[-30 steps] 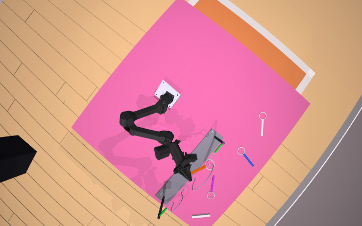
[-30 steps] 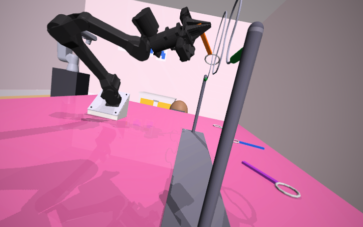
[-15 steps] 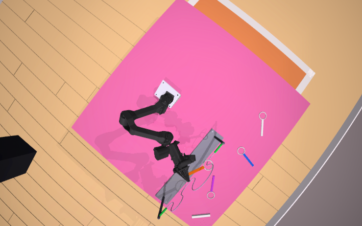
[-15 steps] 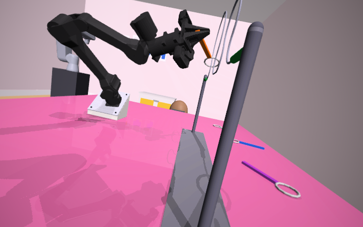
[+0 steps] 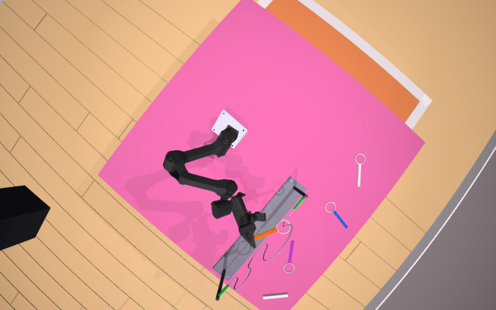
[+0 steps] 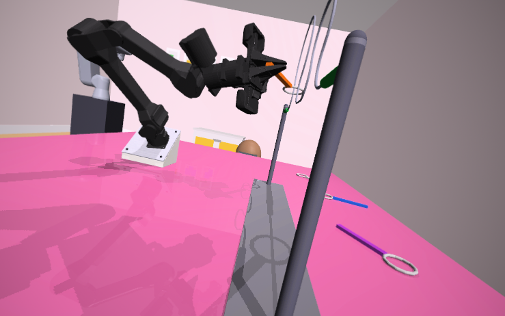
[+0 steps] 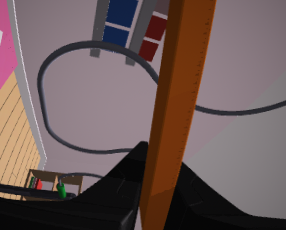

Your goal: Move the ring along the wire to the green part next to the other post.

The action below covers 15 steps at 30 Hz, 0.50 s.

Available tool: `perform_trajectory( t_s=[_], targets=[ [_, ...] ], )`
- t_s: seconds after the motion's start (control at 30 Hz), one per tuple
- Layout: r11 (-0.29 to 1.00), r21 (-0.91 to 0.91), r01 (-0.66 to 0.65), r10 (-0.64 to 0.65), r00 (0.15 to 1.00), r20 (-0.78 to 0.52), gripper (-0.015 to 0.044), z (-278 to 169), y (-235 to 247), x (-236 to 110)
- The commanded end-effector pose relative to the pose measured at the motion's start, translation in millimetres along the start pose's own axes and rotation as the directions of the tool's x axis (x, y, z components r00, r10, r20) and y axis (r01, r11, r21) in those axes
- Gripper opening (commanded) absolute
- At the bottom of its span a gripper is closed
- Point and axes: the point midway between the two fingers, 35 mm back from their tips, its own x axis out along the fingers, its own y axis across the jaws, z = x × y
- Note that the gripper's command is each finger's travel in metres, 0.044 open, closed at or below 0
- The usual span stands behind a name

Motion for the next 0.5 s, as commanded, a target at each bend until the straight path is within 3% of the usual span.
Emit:
perform_trajectory(
  t_s=[0.0, 0.47],
  targets=[
    [0.997, 0.071, -0.039, 0.040, 0.999, -0.008, -0.0150, 1, 13, -2],
    [0.911, 0.366, -0.189, 0.205, 0.979, -0.006, -0.0150, 13, 64, -14]
  ],
)
